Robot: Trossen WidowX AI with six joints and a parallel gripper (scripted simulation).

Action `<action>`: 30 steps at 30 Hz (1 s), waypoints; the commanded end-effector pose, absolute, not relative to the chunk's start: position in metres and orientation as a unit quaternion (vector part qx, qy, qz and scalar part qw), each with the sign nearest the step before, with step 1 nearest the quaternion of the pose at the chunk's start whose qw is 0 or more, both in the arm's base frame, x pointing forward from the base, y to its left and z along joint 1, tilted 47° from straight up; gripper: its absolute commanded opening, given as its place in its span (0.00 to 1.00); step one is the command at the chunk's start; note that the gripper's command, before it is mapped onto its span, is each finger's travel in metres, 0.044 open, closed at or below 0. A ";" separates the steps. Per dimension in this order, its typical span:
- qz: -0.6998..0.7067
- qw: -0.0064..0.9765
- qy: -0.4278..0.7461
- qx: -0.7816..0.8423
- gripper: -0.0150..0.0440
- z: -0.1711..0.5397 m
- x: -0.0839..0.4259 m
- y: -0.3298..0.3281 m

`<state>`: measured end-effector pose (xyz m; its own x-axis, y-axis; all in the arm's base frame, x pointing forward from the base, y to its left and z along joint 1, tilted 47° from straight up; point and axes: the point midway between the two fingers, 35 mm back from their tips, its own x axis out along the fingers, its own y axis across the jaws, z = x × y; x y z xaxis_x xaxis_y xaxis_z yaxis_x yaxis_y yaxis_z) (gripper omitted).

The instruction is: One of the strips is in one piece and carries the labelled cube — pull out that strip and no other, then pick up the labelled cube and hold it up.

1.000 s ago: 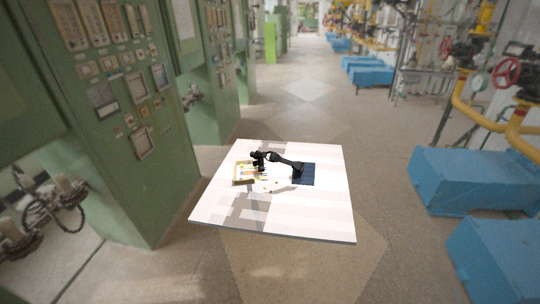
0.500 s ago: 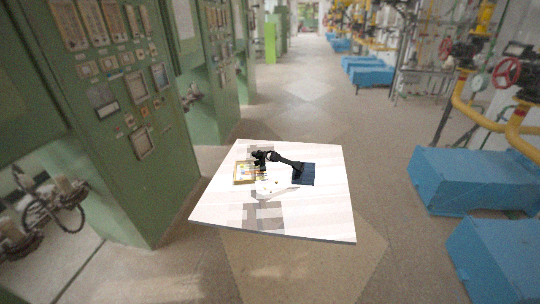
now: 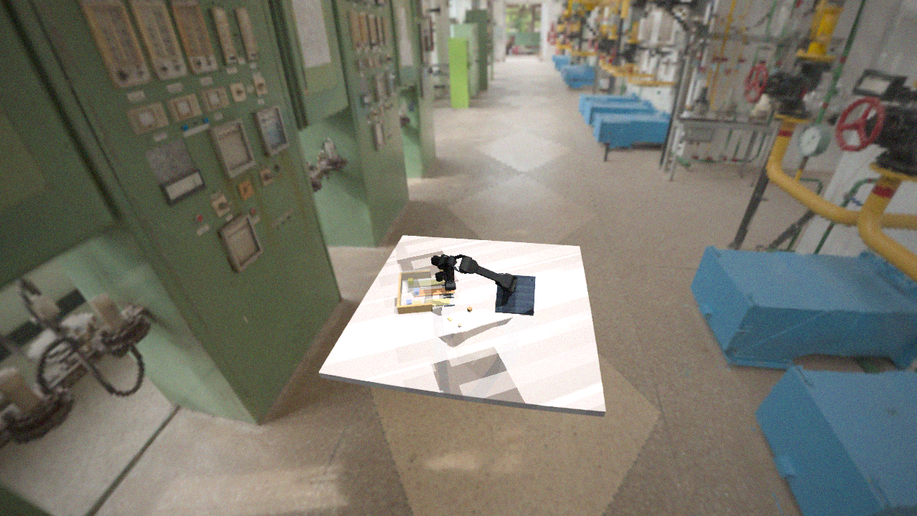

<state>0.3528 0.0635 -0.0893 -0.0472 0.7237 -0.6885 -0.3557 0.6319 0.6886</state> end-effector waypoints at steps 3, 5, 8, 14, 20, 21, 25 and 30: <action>0.402 0.663 0.613 0.151 0.25 -0.097 0.335 0.065; 0.402 0.663 0.613 0.151 0.25 -0.097 0.333 0.064; 0.402 0.663 0.613 0.151 0.25 -0.098 0.329 0.063; 0.402 0.663 0.613 0.151 0.25 -0.100 0.320 0.060; 0.402 0.663 0.613 0.151 0.25 -0.102 0.312 0.058; 0.402 0.663 0.613 0.151 0.25 -0.103 0.311 0.057; 0.402 0.663 0.613 0.151 0.25 -0.104 0.306 0.056; 0.402 0.663 0.614 0.151 0.25 -0.105 0.300 0.053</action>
